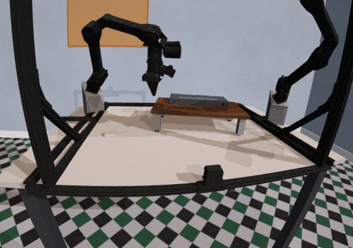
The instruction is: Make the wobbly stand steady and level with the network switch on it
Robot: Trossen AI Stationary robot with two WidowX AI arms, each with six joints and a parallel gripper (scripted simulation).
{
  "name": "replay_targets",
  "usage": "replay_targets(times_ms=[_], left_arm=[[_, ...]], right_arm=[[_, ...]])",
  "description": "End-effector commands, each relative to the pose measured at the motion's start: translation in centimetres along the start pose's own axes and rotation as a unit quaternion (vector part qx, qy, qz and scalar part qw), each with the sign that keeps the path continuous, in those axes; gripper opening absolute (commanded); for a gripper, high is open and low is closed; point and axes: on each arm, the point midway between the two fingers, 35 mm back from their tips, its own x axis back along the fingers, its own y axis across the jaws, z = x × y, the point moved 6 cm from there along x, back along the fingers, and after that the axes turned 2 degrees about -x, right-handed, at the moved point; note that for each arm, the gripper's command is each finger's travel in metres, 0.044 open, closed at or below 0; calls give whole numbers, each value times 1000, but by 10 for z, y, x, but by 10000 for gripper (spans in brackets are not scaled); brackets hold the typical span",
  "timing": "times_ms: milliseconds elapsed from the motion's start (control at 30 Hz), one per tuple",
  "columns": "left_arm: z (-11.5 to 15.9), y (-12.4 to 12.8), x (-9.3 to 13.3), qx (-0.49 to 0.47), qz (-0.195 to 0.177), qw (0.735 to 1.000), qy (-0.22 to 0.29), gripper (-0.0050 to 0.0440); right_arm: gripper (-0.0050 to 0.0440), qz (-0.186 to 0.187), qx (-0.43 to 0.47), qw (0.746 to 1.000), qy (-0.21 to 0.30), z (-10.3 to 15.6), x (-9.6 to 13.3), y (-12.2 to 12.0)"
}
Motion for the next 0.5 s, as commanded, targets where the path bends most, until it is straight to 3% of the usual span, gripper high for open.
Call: replay_targets(times_ms=[0,333,467], left_arm=[[0,0,0,0,0,1000,0,0],[0,0,0,0,0,1000,0,0],[0,0,0,0,0,1000,0,0]], right_arm=[[0,1,3,1000,-6,-2,0,0],[0,25,50,986,-157,-81,-3,2],[0,25,50,986,-157,-81,-3,2]])
